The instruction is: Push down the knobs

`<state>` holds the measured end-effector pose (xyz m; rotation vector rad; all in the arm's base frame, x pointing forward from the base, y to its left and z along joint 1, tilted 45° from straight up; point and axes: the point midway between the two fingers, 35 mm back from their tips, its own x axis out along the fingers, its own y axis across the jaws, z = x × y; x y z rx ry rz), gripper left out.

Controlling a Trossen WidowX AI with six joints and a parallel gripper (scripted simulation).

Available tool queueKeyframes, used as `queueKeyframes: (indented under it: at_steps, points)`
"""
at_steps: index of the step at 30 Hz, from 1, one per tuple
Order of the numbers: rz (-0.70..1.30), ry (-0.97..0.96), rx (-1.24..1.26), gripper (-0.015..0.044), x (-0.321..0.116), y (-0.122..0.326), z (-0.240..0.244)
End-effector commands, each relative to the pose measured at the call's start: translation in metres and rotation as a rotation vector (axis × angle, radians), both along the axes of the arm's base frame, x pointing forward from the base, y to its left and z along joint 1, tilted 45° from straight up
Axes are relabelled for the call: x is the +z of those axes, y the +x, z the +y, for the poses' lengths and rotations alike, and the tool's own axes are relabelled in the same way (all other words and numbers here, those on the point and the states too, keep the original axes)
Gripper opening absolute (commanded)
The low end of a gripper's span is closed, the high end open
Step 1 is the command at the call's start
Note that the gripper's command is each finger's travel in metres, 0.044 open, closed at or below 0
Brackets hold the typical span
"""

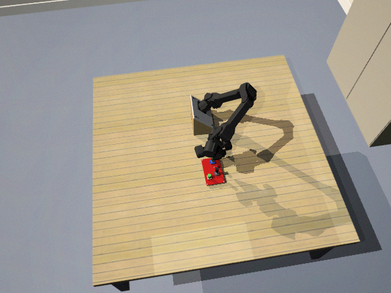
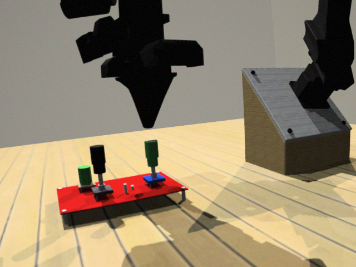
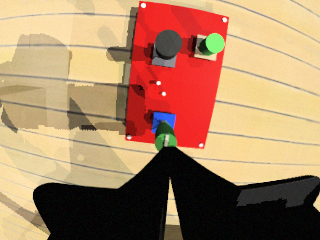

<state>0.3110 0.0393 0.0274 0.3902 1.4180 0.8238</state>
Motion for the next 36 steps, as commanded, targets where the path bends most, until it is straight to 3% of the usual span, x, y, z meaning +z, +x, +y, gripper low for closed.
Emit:
queueKeyframes:
  at_steps: [1,36]
  points:
    - [0.008,0.006,-0.002,0.0000,-0.0051,-0.0022,0.0057]
    - [0.008,0.006,-0.002,0.0000,-0.0124,-0.0030,0.0133]
